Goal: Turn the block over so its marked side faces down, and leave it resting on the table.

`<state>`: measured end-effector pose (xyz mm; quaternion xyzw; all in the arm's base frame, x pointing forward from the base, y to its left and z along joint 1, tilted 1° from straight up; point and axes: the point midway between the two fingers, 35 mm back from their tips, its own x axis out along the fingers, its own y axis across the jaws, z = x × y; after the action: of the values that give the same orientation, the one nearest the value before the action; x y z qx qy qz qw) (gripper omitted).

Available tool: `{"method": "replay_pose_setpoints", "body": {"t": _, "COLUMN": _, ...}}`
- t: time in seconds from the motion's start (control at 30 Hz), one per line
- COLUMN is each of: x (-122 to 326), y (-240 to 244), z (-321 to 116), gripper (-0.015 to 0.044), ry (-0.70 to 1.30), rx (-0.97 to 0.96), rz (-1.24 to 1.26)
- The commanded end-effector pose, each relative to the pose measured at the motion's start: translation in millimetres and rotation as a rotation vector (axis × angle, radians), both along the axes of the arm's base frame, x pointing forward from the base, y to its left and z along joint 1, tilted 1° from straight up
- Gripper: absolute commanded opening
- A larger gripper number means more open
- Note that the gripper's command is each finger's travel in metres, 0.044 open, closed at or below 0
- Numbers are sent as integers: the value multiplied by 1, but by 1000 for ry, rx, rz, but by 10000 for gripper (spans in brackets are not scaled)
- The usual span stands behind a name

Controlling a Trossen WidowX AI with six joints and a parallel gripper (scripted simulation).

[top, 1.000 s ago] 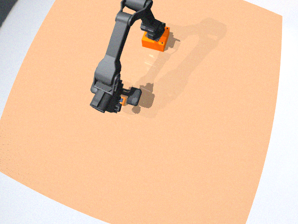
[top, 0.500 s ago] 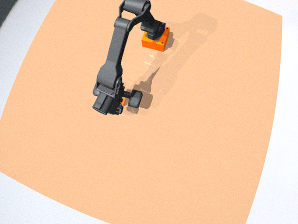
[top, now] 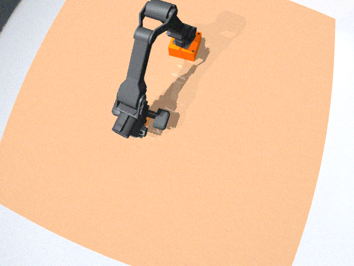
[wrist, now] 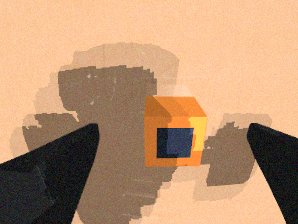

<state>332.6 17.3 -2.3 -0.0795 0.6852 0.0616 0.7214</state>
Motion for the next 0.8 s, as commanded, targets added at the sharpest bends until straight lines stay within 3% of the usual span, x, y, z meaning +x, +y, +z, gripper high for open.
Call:
{"method": "replay_pose_setpoints", "body": {"t": 0.0, "x": -1, "y": 1, "z": -5, "gripper": 414, "ry": 5, "rx": 5, "rz": -1}}
{"method": "replay_pose_setpoints", "body": {"t": 0.33, "x": -1, "y": 1, "z": -5, "gripper": 151, "ry": 5, "rx": 5, "rz": -1}}
{"method": "replay_pose_setpoints", "body": {"t": 0.77, "x": -1, "y": 1, "z": -5, "gripper": 65, "ry": 5, "rx": 5, "rz": -1}}
